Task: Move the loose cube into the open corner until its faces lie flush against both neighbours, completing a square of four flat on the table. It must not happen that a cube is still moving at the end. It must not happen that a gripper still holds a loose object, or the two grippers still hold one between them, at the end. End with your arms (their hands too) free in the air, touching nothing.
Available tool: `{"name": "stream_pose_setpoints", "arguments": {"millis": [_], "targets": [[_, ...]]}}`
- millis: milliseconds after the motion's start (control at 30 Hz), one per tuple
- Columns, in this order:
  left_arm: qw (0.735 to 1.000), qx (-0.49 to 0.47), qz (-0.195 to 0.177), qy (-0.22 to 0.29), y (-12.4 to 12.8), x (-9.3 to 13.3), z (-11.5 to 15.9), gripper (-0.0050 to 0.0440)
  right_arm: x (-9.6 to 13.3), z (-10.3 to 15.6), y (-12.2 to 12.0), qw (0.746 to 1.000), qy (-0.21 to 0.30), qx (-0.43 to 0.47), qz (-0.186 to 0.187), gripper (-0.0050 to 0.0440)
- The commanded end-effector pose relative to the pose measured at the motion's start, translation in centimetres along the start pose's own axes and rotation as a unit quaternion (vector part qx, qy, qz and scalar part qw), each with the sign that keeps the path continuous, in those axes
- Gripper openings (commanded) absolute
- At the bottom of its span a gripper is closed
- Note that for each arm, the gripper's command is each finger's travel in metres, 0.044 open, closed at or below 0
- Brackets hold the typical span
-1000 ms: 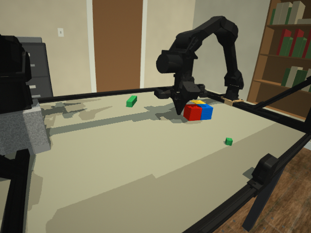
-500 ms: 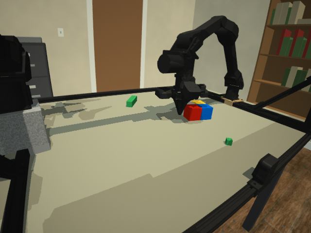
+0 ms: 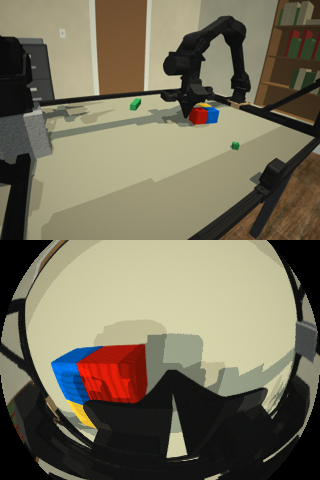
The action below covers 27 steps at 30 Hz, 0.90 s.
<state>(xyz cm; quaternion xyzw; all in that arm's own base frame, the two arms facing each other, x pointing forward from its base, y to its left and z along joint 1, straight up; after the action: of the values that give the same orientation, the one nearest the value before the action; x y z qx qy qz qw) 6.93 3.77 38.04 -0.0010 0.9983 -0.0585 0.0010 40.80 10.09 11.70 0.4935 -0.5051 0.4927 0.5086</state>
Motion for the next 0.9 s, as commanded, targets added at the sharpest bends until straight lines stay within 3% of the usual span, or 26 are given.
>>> {"name": "stream_pose_setpoints", "arguments": {"millis": [0, 867], "targets": [[1.000, 0.003, 0.001, 0.000, 0.00, 0.01, 0.03, 0.0400, 0.21, -0.02, 0.23, 1.000, -0.001, -0.003, 0.002, 0.0000], [1.000, 0.003, 0.001, 0.000, 0.00, 0.01, 0.03, 0.0400, 0.21, -0.11, 0.88, 1.000, -0.001, -0.003, 0.002, 0.0000]]}}
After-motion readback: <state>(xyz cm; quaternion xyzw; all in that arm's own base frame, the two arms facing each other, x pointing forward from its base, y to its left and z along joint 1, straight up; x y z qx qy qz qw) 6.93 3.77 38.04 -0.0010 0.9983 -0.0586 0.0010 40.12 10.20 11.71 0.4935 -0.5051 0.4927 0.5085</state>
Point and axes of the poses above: on each arm, the point midway between the two fingers, 35 mm back from their tips, its own x axis back along the fingers, its own y axis across the jaws, z = x × y, the point moved 9 cm from there along x, back along the fingers, and after that the axes turned 7 degrees about x, right-handed, at the moved point
